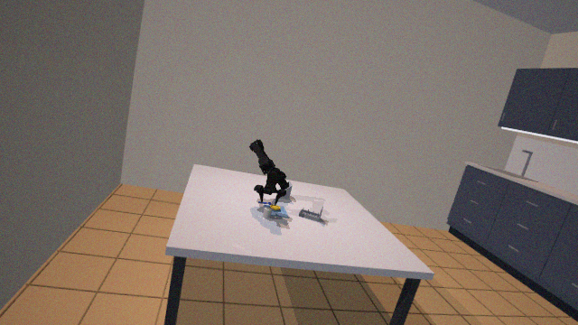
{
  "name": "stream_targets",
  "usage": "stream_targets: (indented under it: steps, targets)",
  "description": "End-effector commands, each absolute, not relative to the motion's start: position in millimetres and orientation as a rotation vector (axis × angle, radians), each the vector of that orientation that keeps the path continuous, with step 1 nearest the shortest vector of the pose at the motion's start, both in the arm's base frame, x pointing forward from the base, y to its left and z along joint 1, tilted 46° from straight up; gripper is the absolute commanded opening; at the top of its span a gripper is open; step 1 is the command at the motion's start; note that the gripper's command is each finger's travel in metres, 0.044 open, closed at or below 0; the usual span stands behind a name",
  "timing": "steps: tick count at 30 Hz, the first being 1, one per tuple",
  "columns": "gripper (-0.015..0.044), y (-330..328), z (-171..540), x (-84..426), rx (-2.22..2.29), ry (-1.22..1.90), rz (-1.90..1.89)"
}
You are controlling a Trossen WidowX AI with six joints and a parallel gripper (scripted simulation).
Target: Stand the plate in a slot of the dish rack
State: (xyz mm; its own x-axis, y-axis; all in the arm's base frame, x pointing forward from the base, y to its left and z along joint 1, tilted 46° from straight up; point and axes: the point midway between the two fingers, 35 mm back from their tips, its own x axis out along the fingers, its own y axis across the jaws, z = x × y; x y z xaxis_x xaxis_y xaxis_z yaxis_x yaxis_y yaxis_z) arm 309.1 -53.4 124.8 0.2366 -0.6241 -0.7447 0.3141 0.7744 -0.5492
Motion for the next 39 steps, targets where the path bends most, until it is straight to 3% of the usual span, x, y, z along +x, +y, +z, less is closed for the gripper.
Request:
stream_targets:
  steps: [1, 14, 39]
  targets:
    - [0.0400, -38.2, 119.7, 304.7, -0.429, 1.228, -0.604]
    - [0.0400, 0.5, 105.3, 283.8, -0.762, 1.380, -0.451]
    - [0.0400, -20.5, 82.9, 290.3, -0.760, 1.379, -0.450]
